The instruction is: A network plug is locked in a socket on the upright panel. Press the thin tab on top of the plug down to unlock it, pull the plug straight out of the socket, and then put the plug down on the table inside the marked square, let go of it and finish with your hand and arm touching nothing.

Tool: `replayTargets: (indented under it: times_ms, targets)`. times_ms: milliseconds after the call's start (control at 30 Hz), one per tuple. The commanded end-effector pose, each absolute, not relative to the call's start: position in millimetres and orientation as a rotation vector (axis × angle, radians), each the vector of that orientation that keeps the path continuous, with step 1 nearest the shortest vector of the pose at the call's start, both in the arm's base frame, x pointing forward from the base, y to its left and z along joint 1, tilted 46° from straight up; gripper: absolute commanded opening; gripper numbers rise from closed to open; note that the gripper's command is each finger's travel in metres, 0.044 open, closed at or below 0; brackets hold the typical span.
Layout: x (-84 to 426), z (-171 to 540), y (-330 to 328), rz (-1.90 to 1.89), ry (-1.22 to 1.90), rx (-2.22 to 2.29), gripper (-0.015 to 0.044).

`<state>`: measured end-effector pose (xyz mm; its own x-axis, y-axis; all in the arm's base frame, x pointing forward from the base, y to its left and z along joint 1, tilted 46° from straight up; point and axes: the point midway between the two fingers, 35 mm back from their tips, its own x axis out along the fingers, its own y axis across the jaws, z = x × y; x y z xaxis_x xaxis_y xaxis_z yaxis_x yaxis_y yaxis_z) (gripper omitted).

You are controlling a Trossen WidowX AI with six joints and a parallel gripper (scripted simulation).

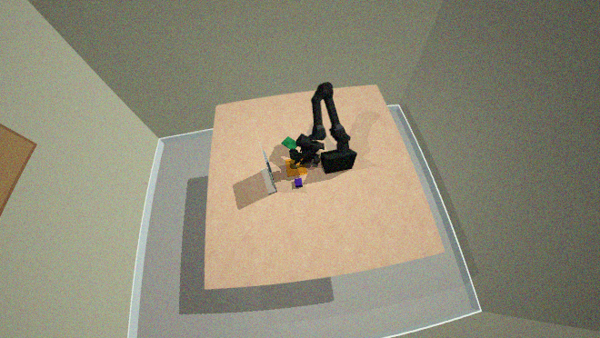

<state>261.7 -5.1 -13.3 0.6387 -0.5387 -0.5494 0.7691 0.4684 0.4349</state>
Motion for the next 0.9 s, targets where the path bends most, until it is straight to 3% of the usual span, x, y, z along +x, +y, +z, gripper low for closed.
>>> replayTargets:
  times_ms: [0, 867]
  targets:
    - [263, -10, -2, -0.820, 0.353, 0.725, 0.0156]
    - [263, 2, 19, -0.825, 0.363, 0.730, 0.0156]
